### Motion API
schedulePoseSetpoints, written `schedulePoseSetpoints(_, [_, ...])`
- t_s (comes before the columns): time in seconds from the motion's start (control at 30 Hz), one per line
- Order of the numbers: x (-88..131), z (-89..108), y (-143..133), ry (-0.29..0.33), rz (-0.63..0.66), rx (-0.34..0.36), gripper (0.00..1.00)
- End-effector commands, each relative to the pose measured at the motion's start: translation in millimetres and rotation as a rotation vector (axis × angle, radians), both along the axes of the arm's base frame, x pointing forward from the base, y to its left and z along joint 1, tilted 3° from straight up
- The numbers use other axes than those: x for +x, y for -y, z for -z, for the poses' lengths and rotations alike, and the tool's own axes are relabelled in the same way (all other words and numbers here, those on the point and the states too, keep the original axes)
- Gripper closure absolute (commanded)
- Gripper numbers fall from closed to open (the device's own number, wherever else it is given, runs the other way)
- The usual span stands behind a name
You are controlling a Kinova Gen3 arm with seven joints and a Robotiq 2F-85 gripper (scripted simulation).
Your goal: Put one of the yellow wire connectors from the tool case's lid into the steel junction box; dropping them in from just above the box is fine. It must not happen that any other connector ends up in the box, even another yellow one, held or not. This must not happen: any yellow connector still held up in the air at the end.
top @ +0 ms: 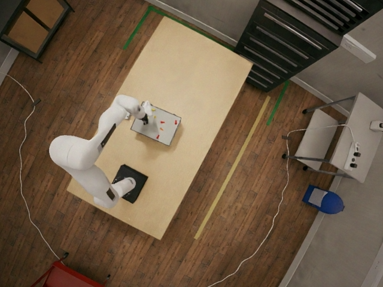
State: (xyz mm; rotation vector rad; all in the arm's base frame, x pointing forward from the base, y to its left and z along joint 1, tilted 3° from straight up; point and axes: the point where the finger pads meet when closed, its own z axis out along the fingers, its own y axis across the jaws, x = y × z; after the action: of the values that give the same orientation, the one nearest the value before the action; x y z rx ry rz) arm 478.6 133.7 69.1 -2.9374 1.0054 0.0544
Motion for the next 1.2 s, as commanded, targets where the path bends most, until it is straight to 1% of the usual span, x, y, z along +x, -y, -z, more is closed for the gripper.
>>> schedulePoseSetpoints(0.0, [0.6,-0.8,-0.1,0.002,0.0,0.0,0.82])
schedulePoseSetpoints(0.3, [0.6,-1.1,-0.1,0.002,0.0,0.0,0.82])
schedulePoseSetpoints(0.4, [0.6,-4.3,0.1,0.002,0.0,0.0,0.82])
schedulePoseSetpoints(0.5, [0.8,-12.3,0.4,0.002,0.0,0.0,0.82])
schedulePoseSetpoints(0.6, [1.0,-24.5,1.0,0.002,0.0,0.0,0.82])
schedulePoseSetpoints(0.67, [1.0,-24.5,1.0,0.002,0.0,0.0,0.82])
schedulePoseSetpoints(0.87, [1.6,-52.5,2.3,0.002,0.0,0.0,0.82])
schedulePoseSetpoints(0.97, [1.8,-63.1,2.8,0.002,0.0,0.0,0.82])
schedulePoseSetpoints(1.07, [1.9,-69.0,3.1,0.002,0.0,0.0,0.82])
schedulePoseSetpoints(1.17, [1.9,-70.7,3.1,0.002,0.0,0.0,0.82])
